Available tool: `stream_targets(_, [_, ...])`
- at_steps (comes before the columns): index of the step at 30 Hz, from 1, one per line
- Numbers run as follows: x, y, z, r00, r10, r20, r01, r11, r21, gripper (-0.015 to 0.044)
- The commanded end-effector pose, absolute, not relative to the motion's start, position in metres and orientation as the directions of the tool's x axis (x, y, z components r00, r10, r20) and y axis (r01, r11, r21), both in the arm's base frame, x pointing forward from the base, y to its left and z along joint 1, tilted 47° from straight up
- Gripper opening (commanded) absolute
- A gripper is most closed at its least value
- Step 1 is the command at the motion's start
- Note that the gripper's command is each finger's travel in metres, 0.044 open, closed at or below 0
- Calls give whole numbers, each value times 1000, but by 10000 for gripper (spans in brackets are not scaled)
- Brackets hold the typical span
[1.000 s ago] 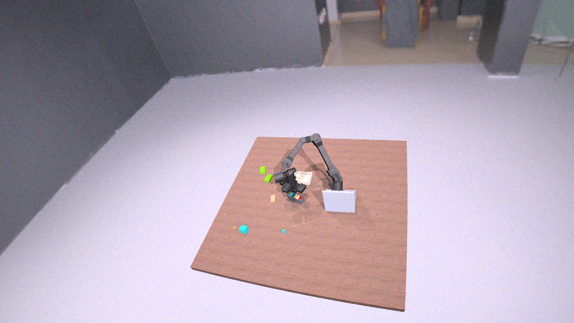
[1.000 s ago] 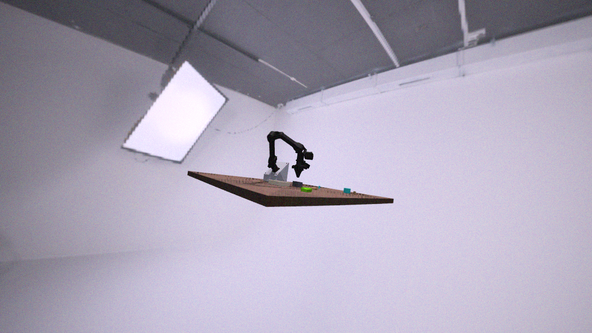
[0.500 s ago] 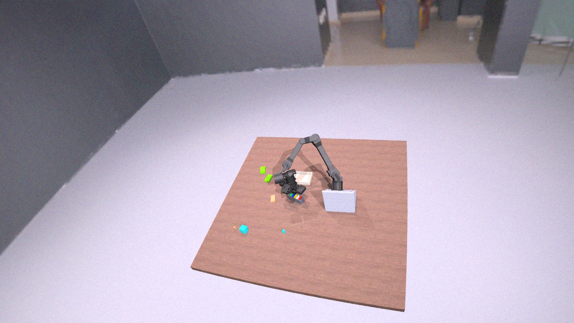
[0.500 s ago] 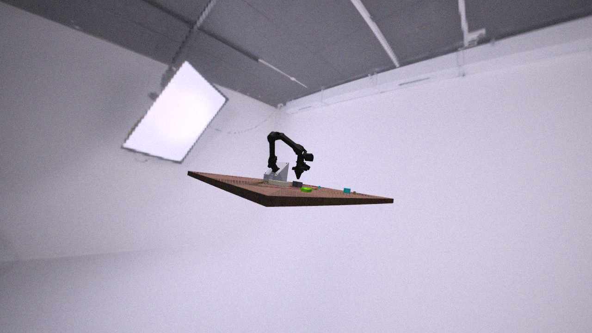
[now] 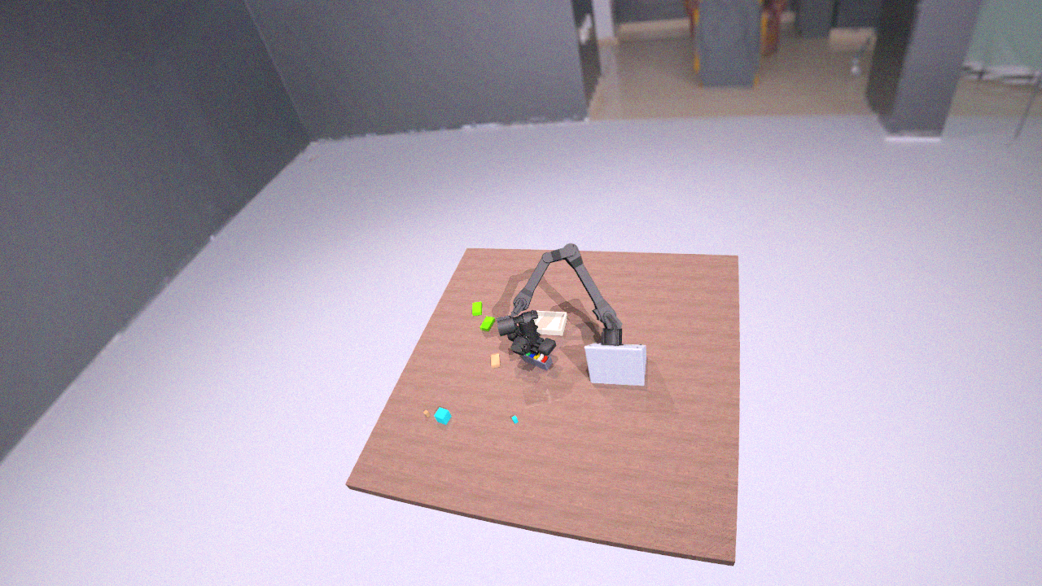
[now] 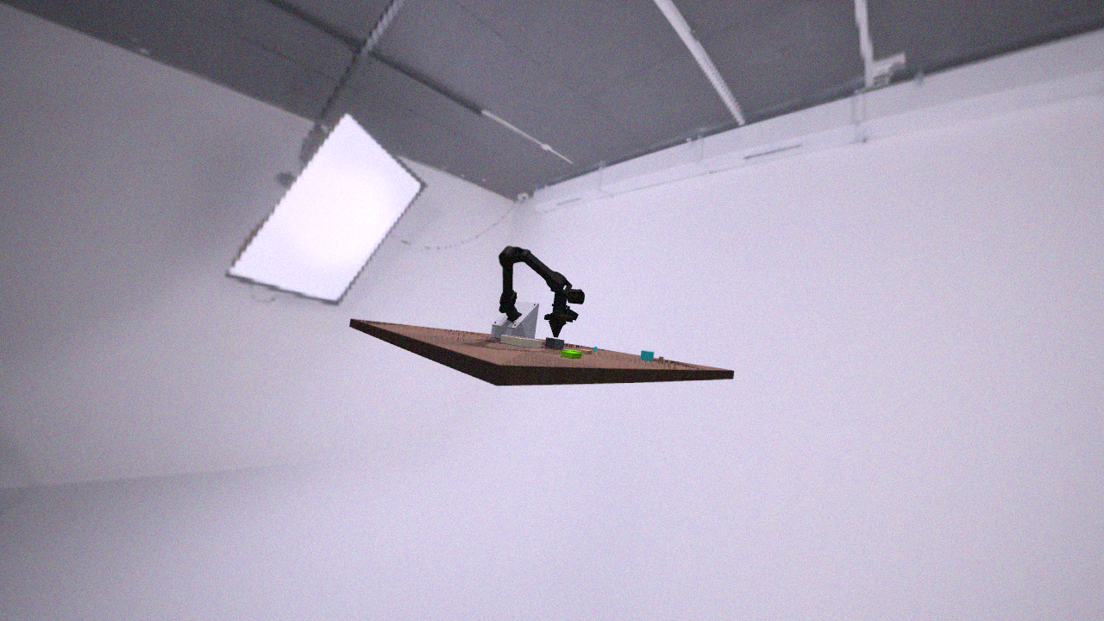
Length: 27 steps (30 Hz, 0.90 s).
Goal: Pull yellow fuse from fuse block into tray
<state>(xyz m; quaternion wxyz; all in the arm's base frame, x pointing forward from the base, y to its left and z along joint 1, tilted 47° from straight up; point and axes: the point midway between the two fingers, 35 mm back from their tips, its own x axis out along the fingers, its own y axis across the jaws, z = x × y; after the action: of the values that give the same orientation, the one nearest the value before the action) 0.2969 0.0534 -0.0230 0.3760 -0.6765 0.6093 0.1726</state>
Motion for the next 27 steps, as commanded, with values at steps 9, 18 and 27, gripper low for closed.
stream_targets(9, [296,50,-25,195,-699,-688,-956,23,-293,68])
stream_targets(18, [297,46,-29,195,-699,-688,-956,23,-293,68])
stream_targets(27, [298,43,-32,195,-699,-688,-956,23,-293,68])
